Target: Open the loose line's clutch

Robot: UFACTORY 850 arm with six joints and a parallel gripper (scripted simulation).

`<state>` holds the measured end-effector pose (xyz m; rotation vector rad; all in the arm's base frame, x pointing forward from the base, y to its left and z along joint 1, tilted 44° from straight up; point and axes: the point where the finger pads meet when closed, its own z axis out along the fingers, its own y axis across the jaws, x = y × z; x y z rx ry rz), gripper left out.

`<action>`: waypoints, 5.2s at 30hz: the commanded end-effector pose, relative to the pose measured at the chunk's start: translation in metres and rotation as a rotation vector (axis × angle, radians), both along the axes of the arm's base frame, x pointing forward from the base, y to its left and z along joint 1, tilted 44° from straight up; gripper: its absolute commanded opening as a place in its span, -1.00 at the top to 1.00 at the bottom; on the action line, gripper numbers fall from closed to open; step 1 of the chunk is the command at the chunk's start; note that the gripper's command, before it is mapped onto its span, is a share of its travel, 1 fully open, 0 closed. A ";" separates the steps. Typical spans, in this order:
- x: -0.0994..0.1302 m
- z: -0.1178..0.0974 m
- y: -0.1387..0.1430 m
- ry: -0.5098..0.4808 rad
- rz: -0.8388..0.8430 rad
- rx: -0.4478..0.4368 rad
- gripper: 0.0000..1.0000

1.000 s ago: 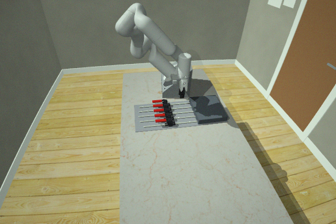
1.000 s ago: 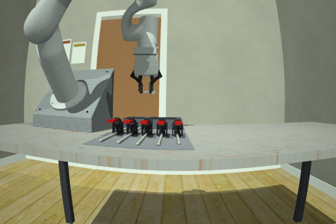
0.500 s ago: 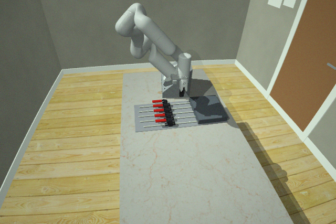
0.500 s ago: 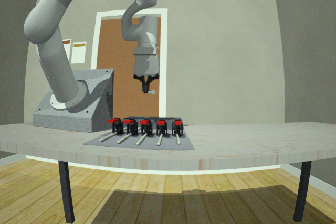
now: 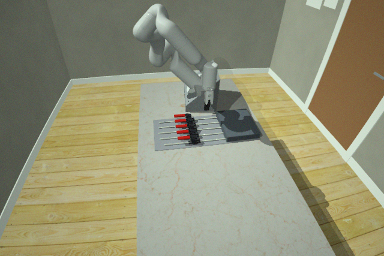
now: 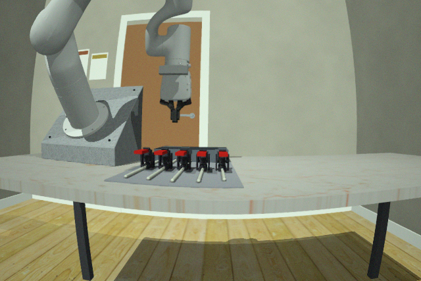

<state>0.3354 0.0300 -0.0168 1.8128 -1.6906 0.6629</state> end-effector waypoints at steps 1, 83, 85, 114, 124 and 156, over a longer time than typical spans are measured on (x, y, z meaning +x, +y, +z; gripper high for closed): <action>-0.036 -0.016 -0.017 -0.008 0.007 -0.002 1.00; -0.070 -0.093 -0.099 0.002 0.000 0.005 1.00; -0.068 -0.093 -0.099 0.002 0.000 0.005 1.00; -0.052 -0.094 -0.098 0.002 0.000 0.005 1.00; -0.052 -0.094 -0.098 0.002 0.000 0.005 1.00; -0.073 -0.092 -0.099 0.002 0.000 0.005 1.00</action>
